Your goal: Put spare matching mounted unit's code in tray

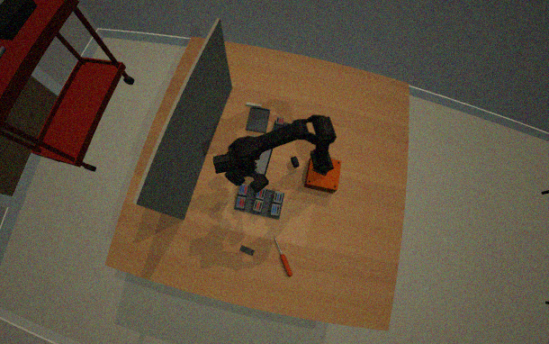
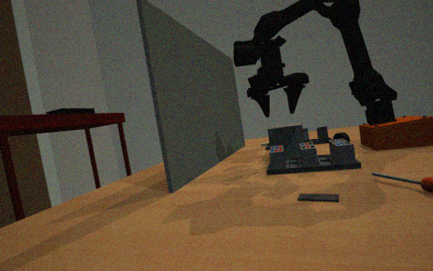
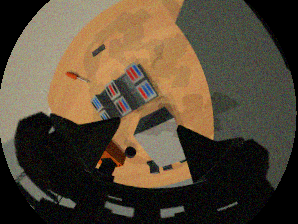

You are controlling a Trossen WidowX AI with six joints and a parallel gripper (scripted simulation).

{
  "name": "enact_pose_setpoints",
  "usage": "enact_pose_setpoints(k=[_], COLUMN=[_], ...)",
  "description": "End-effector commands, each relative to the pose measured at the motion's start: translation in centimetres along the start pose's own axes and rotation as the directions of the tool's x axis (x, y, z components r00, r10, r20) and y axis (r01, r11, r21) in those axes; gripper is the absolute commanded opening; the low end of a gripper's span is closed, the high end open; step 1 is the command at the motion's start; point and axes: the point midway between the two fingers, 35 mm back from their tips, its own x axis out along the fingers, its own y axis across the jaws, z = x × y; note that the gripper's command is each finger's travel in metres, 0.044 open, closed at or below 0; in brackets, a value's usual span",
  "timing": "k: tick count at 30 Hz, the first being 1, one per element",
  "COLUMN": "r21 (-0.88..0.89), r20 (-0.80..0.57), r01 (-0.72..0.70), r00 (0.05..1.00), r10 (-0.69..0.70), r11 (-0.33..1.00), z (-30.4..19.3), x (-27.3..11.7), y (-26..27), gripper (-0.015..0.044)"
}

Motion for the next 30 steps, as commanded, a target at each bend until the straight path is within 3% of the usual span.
enact_pose_setpoints(k=[1, 14, 20, 30], r21=[-0.547, -0.610, -0.610, -0.610], r20=[-0.003, -0.003, -0.003, -0.002], r01=[0.001, 0.001, 0.001, 0.001], r00=[1.000, 1.000, 1.000, 1.000], r10=[-0.004, -0.003, -0.003, -0.004], r11=[0.837, 0.793, 0.793, 0.793], z=[-0.5, -0.7, -0.4, 0.1], x=[0.1, 0.1, 3.8, 4.1], y=[7.0, 7.9, 7.8, 7.7], gripper=[0.0440, 0.0440, 0.0300, 0.0300])
